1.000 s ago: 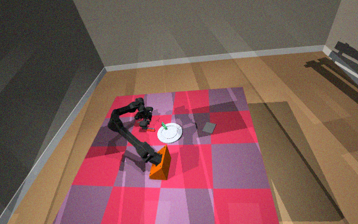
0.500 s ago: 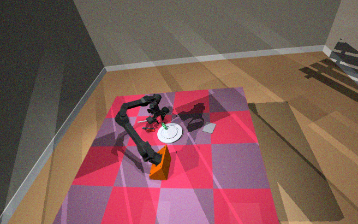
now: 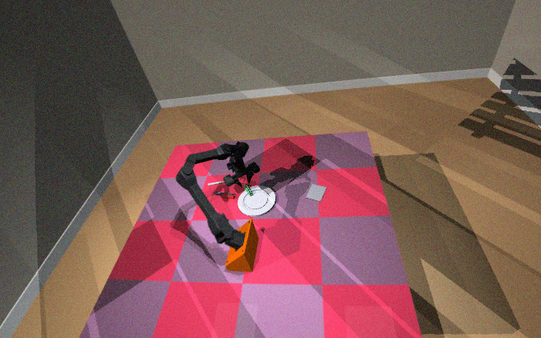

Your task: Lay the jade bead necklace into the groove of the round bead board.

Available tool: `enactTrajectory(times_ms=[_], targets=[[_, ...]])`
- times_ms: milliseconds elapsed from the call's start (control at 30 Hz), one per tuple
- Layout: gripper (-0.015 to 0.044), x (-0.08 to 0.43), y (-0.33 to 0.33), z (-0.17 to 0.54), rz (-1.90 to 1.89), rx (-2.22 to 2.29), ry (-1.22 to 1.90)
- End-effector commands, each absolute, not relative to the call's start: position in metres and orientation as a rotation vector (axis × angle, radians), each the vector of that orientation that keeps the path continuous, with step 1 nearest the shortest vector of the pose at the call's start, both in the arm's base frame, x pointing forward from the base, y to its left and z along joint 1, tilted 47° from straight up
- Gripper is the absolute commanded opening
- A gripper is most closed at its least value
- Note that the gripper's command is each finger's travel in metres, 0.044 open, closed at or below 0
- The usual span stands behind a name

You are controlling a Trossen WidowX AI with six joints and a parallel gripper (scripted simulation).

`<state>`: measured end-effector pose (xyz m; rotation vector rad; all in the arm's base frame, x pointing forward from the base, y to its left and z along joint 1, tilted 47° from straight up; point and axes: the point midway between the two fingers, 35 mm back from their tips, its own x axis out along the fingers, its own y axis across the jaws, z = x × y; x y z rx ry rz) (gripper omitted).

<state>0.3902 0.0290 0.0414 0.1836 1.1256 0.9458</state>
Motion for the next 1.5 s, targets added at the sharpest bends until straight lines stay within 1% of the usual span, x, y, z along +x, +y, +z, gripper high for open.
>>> enactTrajectory(times_ms=[0,733,967,1000,1467], targets=[[0.0200,0.391,0.029,0.040,0.942,0.185,1.123],[0.0200,0.392,0.052,0.019,0.946,0.197,1.130],[0.0016,0.392,0.051,0.020,0.947,0.189,1.129],[0.0000,0.392,0.051,0.020,0.947,0.189,1.129],[0.0000,0.392,0.051,0.020,0.947,0.189,1.129]])
